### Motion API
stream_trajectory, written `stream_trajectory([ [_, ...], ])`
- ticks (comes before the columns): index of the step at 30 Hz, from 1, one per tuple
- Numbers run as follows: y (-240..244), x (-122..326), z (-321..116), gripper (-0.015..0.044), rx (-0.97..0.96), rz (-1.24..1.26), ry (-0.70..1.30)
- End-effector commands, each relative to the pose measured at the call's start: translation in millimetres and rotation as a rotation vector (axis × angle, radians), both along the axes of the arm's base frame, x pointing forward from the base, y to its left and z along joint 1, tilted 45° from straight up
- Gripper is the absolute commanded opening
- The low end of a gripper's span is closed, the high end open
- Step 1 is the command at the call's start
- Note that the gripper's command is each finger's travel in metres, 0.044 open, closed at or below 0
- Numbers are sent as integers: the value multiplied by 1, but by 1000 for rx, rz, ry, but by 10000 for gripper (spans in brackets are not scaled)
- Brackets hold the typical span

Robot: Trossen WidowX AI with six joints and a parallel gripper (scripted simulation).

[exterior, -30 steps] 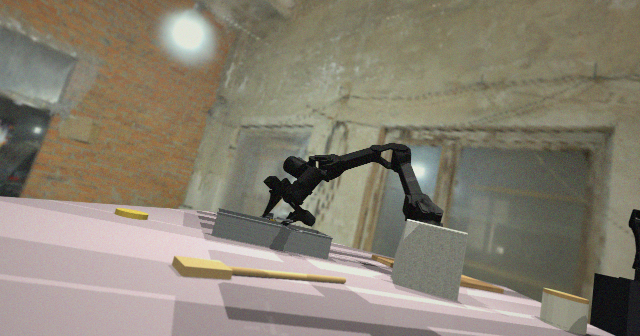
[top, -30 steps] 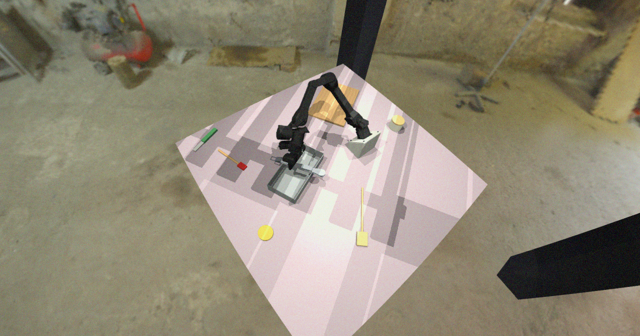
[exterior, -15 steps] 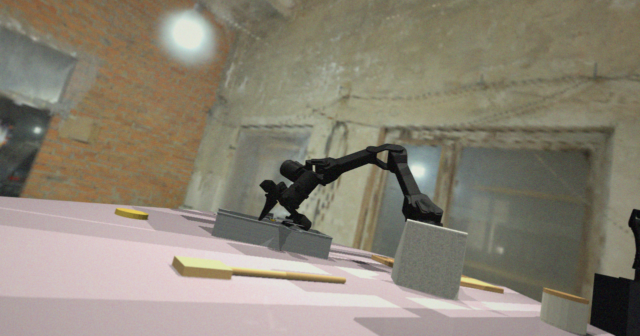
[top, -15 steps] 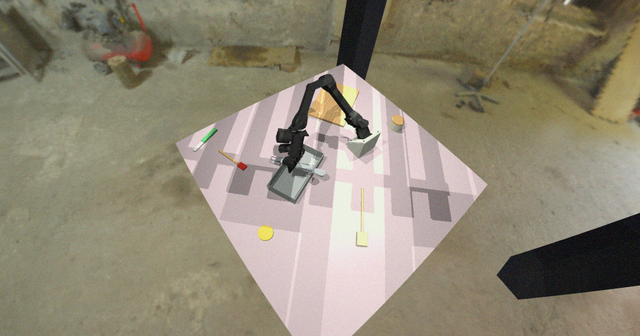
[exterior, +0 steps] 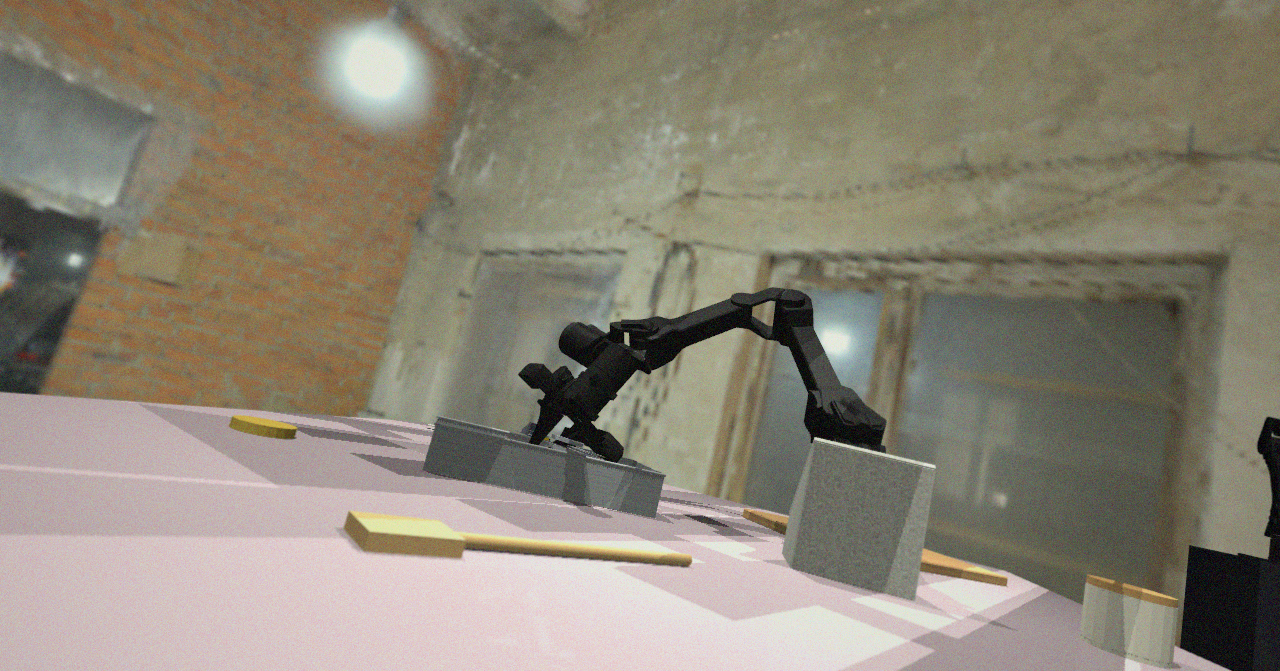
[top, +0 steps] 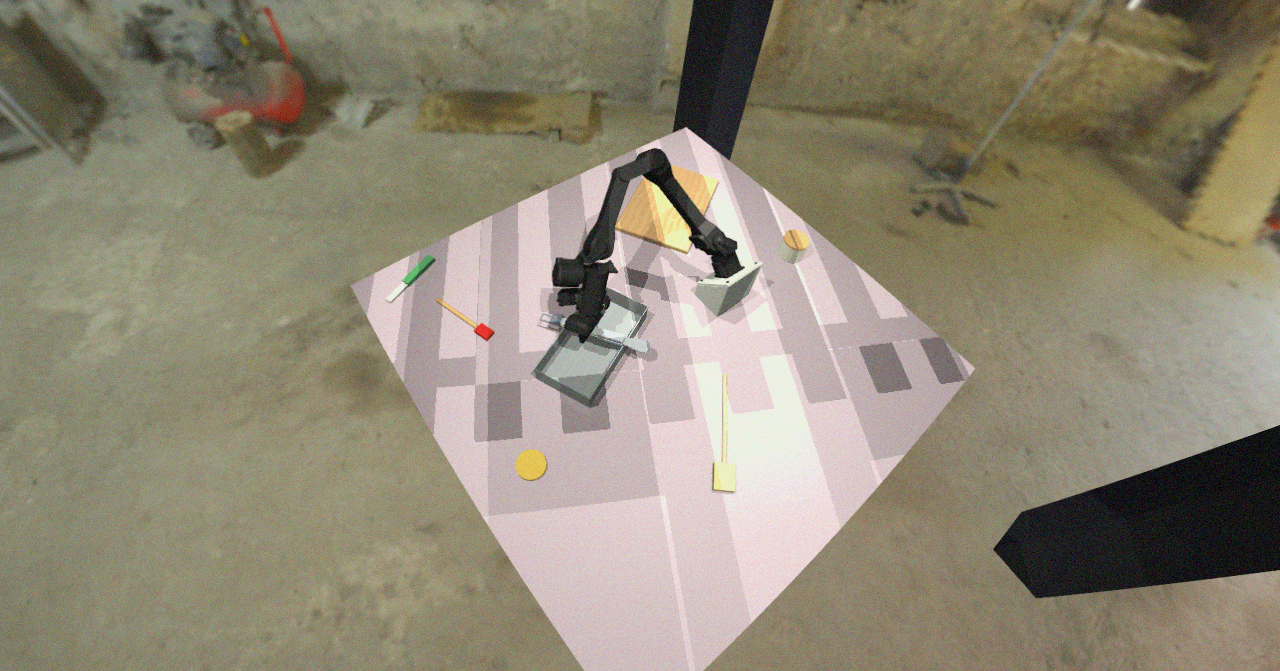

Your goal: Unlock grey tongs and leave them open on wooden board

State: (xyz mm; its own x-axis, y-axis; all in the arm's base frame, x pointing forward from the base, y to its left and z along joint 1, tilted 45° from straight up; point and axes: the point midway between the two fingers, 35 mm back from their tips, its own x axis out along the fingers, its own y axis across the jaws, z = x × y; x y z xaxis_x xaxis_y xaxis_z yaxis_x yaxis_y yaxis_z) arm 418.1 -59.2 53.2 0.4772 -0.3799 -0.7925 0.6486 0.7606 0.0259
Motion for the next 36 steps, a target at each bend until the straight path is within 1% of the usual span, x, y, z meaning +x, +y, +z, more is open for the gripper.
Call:
stream_trajectory([
  [1, 1, 0, 0, 56, 4, 2, -1],
  [4, 1, 0, 0, 36, 4, 2, -1],
  [11, 7, 0, 6, -148, 5, 2, 1],
  [16, 47, -4, 45, -150, 6, 3, 6],
  [18, 55, -6, 54, -150, 6, 3, 7],
  [29, 55, -6, 54, -150, 5, 1, 9],
  [36, 54, -7, 50, -150, -26, -61, 66],
])
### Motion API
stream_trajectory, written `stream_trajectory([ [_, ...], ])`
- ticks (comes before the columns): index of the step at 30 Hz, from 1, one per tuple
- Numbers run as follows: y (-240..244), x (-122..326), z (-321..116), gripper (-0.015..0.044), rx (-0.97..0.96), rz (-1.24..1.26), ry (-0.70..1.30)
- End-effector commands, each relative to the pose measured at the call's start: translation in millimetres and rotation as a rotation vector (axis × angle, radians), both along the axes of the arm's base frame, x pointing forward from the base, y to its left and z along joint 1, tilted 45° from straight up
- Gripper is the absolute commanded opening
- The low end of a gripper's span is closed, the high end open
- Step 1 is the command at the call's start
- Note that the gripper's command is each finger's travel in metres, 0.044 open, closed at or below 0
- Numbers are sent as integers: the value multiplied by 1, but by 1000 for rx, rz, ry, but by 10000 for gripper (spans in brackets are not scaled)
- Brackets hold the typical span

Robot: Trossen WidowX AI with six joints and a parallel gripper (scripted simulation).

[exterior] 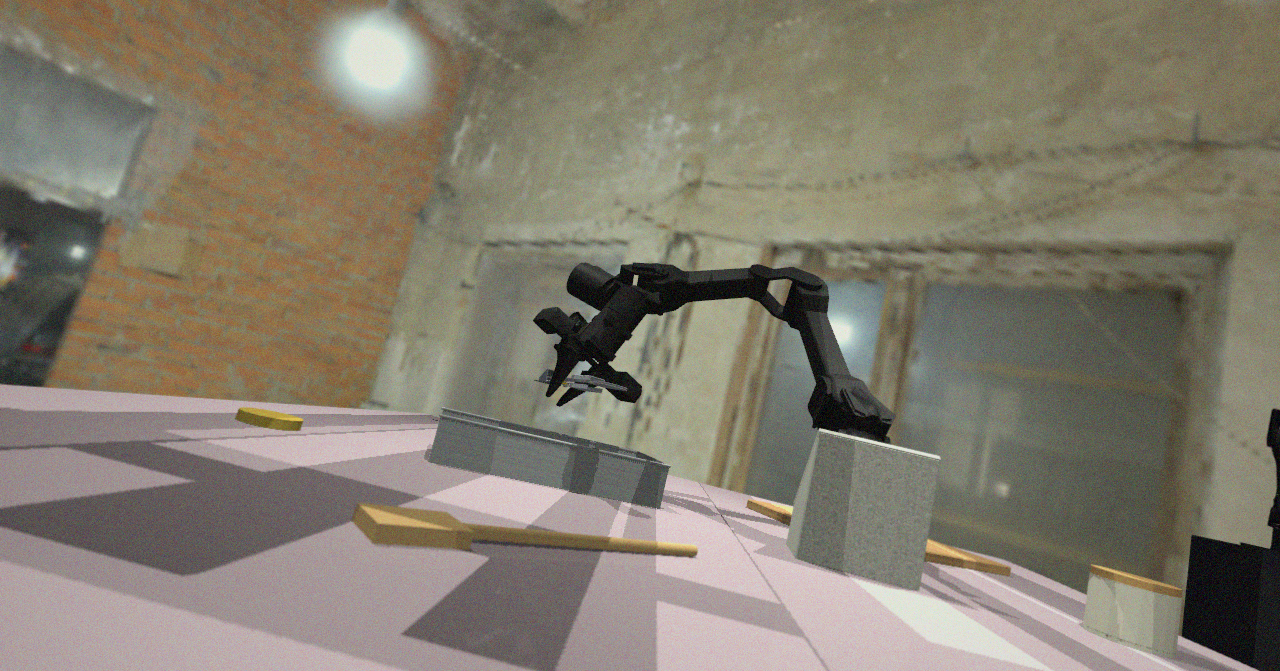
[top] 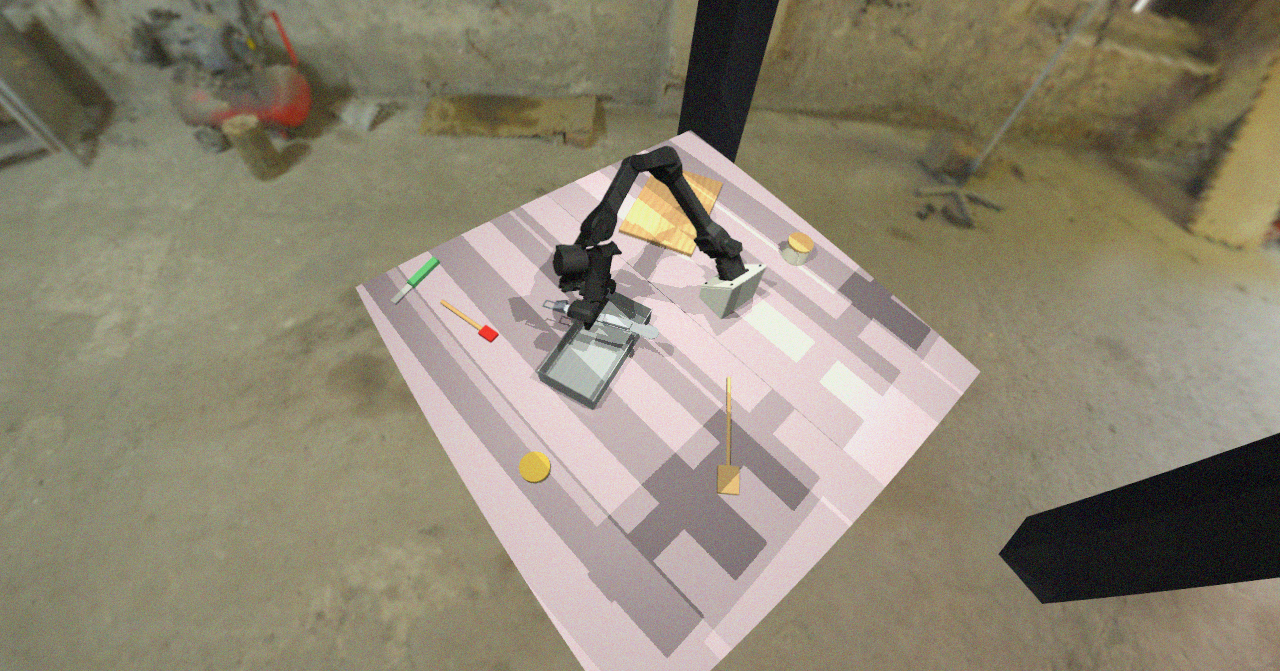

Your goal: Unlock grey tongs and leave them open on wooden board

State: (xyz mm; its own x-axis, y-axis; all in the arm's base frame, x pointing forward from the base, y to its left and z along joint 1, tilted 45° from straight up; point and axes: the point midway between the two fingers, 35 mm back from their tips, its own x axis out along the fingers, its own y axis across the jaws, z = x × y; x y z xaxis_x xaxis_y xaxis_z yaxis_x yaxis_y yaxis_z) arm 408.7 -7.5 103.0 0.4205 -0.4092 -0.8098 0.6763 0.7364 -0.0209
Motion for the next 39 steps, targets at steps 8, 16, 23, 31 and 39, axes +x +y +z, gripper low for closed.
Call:
stream_trajectory([
  [8, 1, 0, -3, -150, -74, -111, 93],
  [16, 0, -2, -3, -150, -153, -187, 160],
  [23, 0, -4, -1, -150, -234, -242, 207],
  [31, 0, -4, 2, -150, -290, -271, 232],
  [39, -9, -9, 9, -150, -278, -289, 227],
])
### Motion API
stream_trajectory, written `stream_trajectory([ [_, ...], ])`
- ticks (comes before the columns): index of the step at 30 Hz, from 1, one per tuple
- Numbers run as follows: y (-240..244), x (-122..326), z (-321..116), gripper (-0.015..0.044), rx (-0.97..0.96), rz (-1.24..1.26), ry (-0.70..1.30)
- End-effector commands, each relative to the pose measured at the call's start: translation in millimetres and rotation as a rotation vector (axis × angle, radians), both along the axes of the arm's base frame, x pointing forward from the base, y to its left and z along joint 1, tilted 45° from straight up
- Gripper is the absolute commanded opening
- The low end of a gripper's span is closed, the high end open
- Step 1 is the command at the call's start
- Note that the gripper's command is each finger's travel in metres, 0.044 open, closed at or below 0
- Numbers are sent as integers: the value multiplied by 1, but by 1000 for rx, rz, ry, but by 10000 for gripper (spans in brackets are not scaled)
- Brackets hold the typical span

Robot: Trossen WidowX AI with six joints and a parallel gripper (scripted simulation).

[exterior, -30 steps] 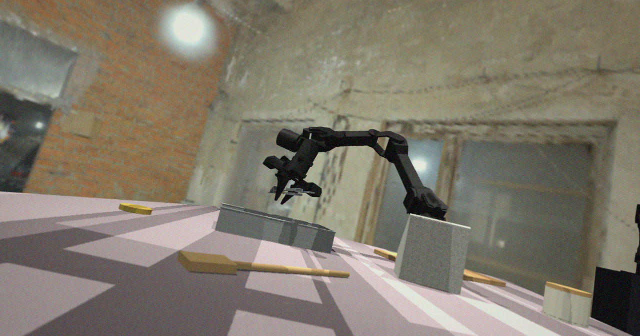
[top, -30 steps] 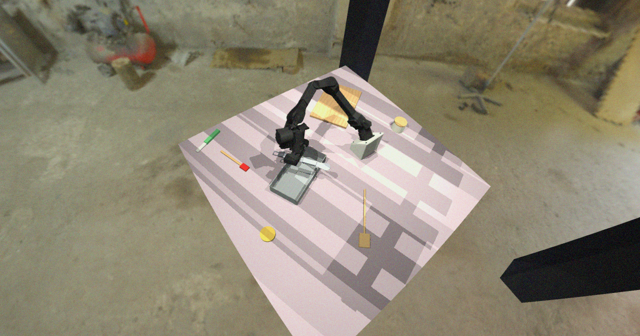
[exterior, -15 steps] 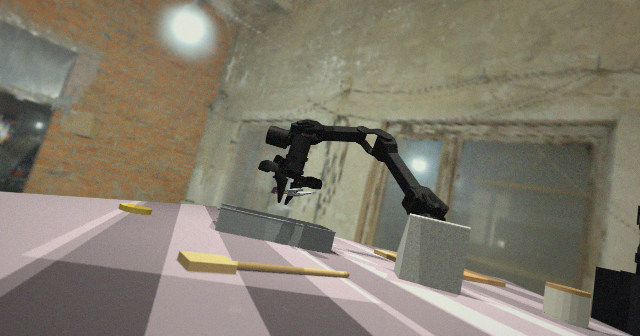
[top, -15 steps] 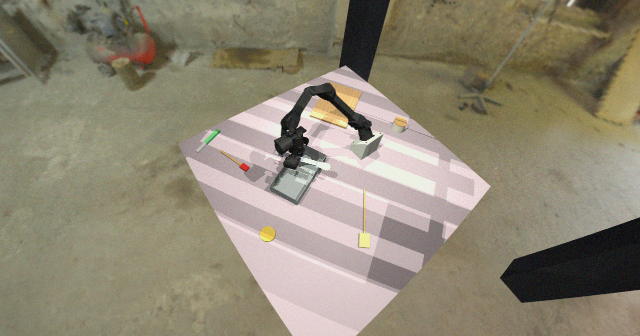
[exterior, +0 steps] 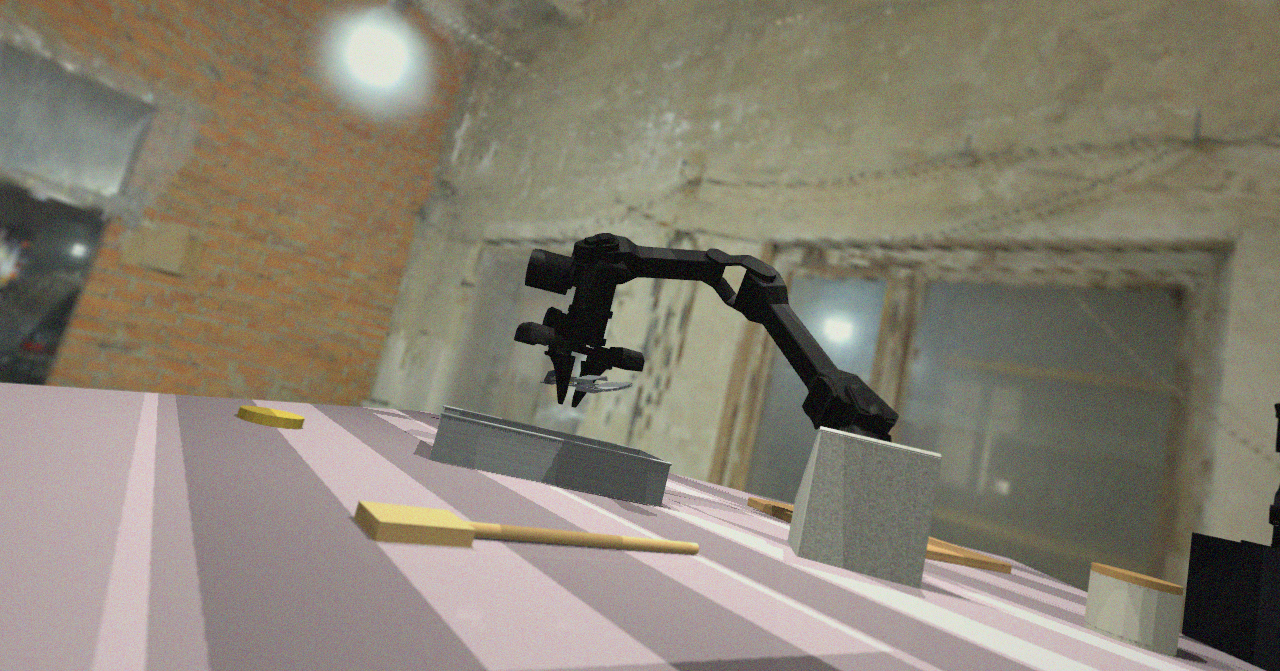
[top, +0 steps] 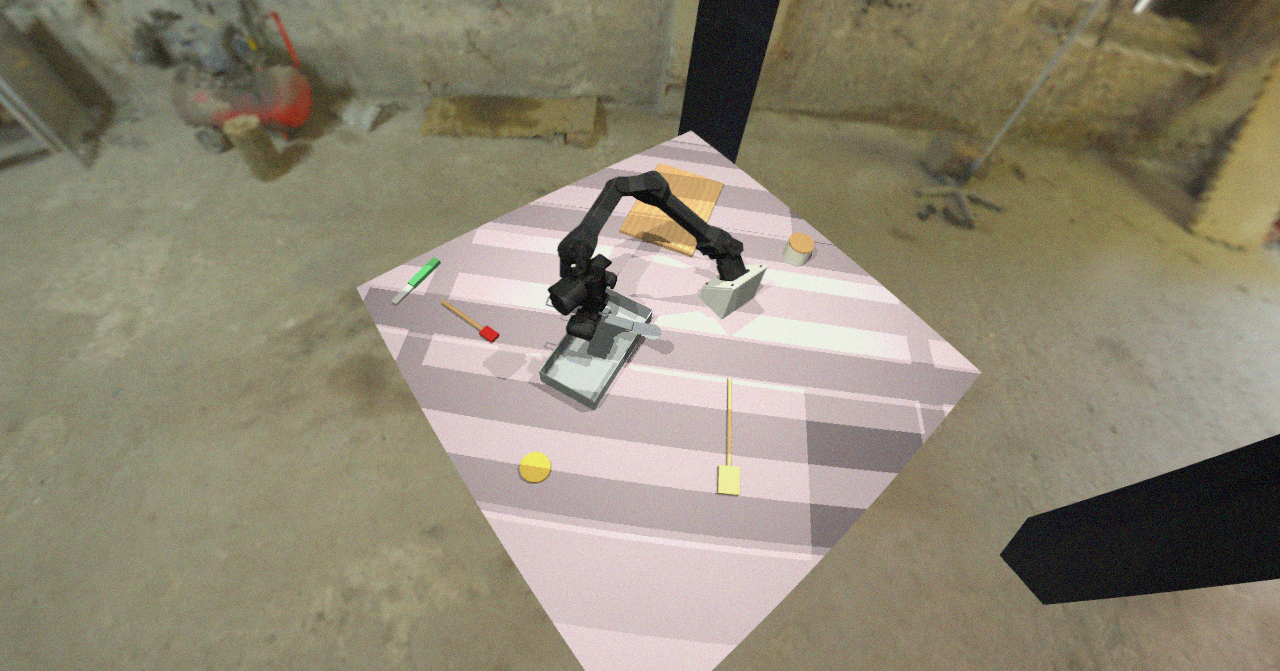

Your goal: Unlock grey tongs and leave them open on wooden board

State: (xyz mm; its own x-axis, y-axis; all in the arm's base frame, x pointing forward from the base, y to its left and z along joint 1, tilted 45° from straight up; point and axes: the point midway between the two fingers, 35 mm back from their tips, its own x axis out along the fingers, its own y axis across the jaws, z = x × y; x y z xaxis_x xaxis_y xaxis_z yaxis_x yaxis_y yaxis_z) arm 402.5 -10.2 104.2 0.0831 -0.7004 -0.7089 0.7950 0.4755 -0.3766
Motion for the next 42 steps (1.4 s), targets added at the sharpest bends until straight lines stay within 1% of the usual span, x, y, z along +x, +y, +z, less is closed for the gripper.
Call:
stream_trajectory([
  [1, -10, -4, 12, -150, 8, -27, -24],
  [10, -49, -25, 62, -150, 35, -141, -131],
  [20, -88, -60, 113, -150, 53, -262, -252],
  [32, -125, -117, 165, -150, 63, -410, -403],
  [42, -145, -174, 201, -150, 59, -533, -533],
])
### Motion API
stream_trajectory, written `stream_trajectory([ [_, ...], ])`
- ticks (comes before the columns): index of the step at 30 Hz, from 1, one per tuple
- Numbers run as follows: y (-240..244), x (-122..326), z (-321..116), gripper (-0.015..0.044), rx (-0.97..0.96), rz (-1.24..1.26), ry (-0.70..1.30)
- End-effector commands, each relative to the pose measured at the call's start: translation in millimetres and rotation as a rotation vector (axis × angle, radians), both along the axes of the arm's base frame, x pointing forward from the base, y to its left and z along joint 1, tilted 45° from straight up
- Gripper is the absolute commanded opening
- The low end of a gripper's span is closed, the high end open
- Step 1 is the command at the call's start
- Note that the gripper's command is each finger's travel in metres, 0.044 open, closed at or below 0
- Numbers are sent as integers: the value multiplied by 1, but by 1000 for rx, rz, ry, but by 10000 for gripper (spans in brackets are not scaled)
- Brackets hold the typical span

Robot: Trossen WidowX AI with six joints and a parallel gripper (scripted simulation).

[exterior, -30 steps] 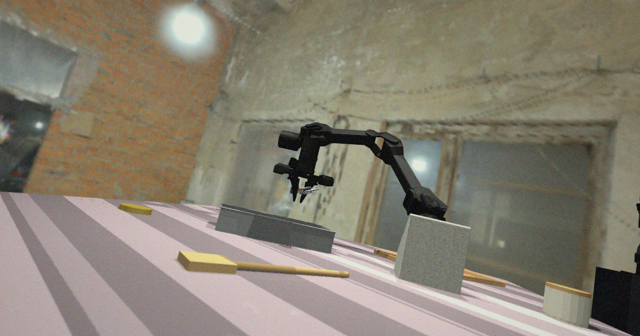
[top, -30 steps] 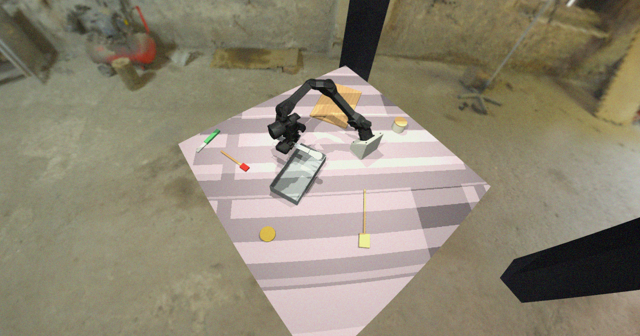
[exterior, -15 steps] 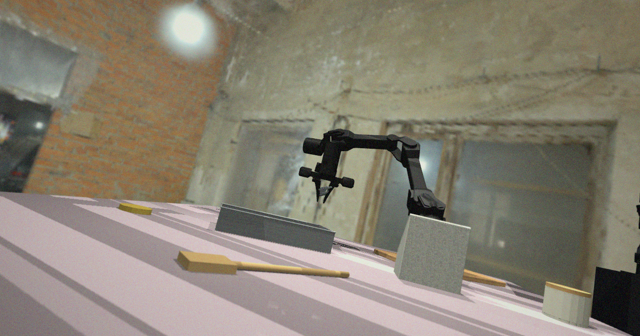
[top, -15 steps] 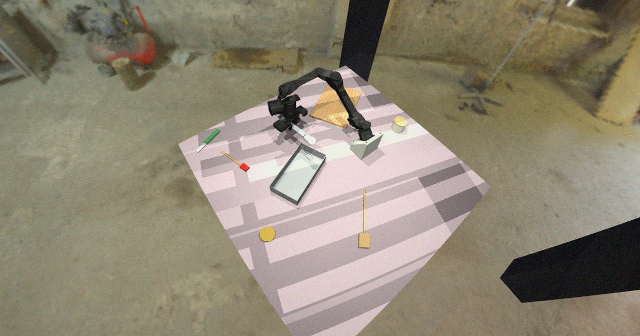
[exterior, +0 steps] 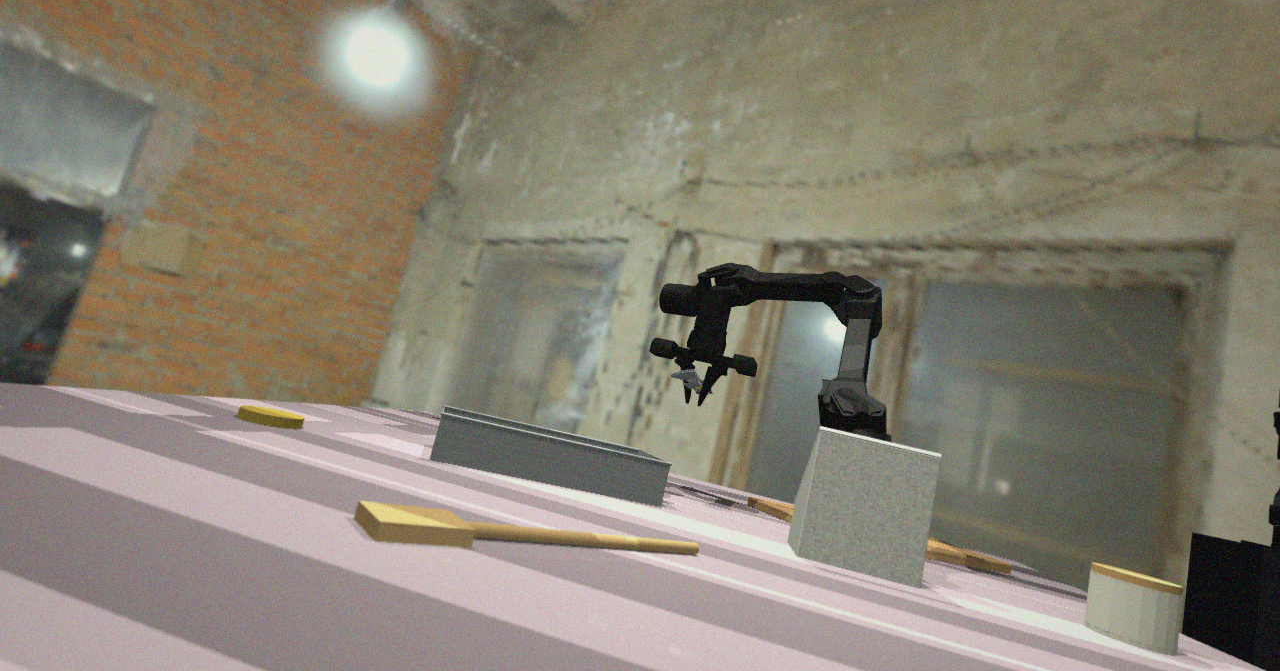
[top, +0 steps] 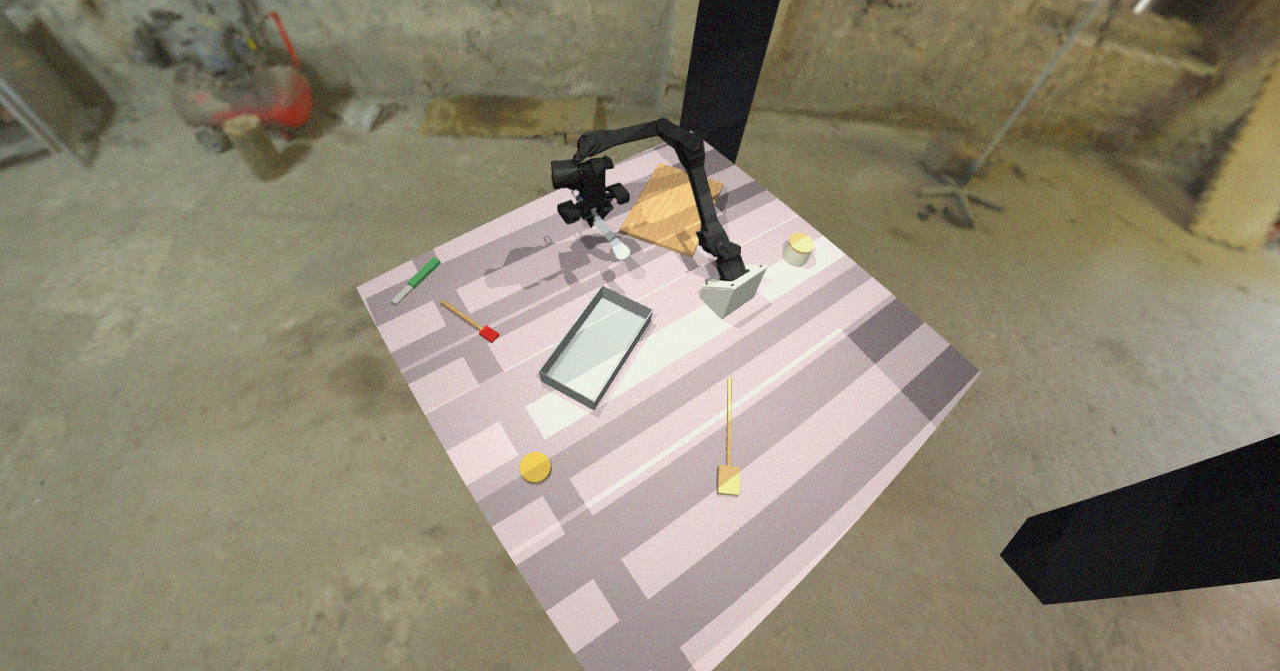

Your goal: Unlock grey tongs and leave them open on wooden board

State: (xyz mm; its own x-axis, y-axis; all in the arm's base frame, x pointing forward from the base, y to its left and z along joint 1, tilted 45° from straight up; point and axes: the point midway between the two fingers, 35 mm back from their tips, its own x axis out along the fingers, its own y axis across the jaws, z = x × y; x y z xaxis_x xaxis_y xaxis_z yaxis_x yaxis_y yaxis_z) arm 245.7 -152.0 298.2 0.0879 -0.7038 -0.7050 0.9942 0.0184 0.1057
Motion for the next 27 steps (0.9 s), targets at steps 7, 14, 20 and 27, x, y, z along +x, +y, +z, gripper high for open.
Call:
stream_trajectory([
  [7, -8, -38, 17, -150, 1, -81, -76],
  [14, -19, -51, 14, -150, 40, -122, -76],
  [20, -31, -66, 10, -150, 87, -166, -74],
  [27, -43, -85, 7, -150, 140, -215, -80],
])
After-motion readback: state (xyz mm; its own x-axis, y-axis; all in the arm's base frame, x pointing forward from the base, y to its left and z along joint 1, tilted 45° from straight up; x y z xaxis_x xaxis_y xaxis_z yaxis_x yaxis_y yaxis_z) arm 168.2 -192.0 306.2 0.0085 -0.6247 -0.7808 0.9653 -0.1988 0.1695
